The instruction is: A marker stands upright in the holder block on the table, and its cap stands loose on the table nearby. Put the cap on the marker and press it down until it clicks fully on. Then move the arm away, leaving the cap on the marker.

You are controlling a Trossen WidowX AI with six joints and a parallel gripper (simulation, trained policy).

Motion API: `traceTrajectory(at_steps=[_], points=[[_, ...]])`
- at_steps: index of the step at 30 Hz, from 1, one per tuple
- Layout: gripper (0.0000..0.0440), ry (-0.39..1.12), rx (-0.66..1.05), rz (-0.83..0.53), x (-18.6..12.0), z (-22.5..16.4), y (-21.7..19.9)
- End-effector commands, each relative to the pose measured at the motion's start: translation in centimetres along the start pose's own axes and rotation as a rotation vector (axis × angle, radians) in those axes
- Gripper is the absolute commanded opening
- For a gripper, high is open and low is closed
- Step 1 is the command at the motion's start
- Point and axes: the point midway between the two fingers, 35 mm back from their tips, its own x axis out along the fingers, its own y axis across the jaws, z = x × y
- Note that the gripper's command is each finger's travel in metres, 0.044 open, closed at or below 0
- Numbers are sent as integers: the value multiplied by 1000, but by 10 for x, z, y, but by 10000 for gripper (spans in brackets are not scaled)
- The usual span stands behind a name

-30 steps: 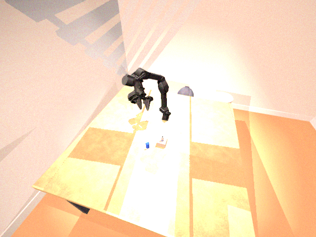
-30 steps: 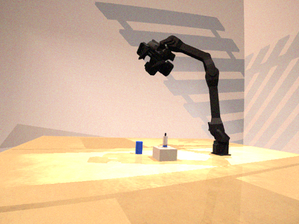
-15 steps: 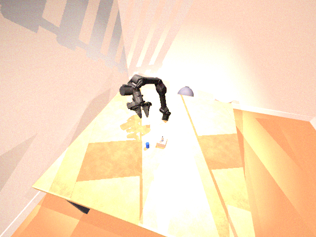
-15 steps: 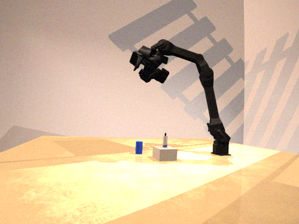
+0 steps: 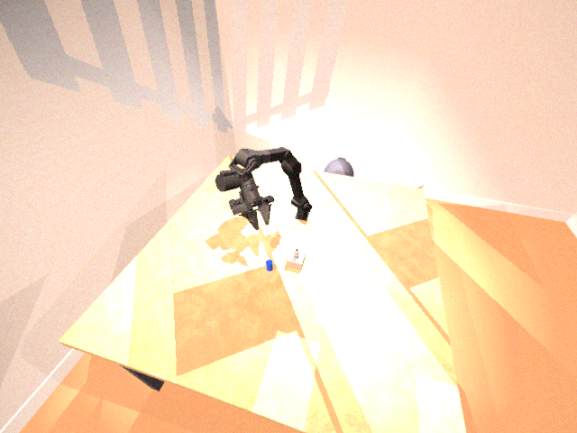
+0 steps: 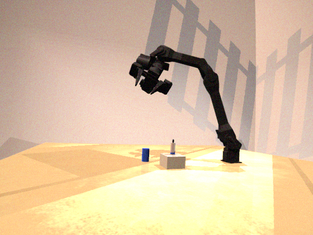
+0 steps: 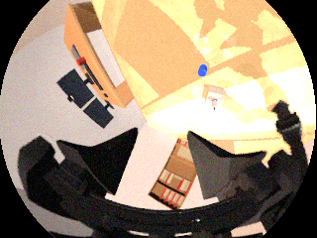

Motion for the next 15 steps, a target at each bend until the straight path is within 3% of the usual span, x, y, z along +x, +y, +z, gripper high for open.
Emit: traceTrajectory(at_steps=[1, 15], points=[[323, -14, -9, -29, 8, 5, -2], [321, -81, -38, -139, 38, 26, -7]])
